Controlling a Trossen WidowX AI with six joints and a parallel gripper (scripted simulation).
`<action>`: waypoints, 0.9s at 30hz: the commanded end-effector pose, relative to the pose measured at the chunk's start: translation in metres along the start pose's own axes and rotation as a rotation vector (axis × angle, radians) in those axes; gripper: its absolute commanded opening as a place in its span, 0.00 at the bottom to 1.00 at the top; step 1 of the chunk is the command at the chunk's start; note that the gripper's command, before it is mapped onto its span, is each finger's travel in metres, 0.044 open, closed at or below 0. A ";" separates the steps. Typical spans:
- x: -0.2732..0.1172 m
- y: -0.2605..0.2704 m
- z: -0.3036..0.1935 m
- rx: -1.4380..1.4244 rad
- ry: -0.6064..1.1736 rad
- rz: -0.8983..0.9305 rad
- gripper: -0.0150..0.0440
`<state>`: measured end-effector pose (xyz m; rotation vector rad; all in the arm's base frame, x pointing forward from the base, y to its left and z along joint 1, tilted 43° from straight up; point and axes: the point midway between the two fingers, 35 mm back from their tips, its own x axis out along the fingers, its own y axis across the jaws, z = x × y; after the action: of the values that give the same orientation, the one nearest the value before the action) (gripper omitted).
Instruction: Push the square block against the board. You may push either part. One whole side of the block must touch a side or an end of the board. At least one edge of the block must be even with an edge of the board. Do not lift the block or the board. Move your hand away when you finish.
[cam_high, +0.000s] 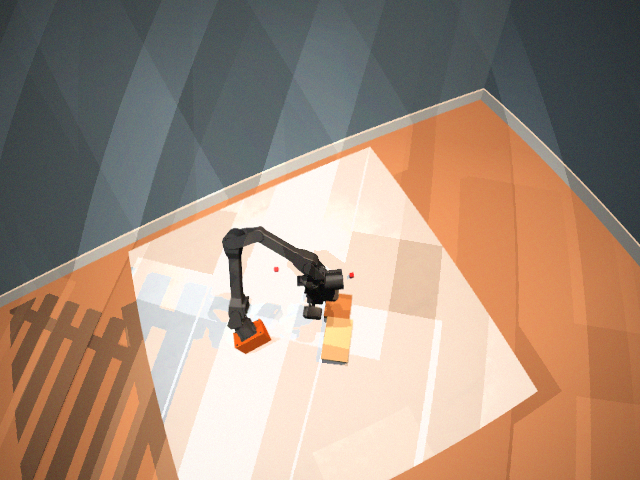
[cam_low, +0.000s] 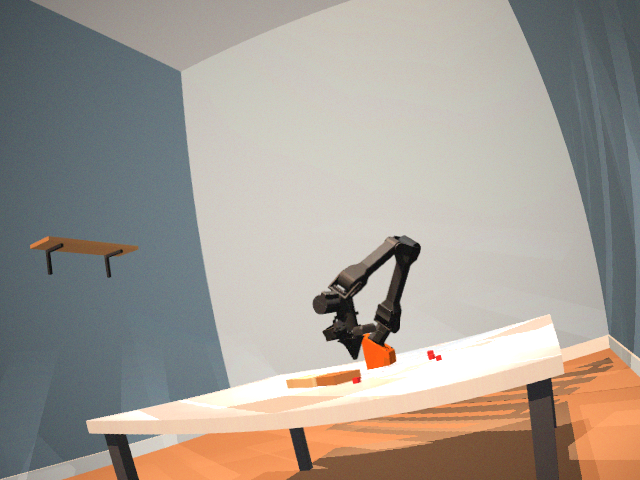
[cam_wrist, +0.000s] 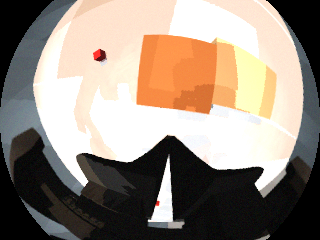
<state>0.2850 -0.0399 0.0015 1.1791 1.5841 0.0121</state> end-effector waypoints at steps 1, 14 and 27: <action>0.026 0.000 -0.001 0.011 0.005 -0.003 0.25; 0.053 0.000 0.000 0.014 0.006 0.000 0.25; 0.052 0.000 0.010 0.013 0.005 -0.001 0.25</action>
<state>0.2965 -0.0092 -0.0386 1.1851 1.5858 0.0035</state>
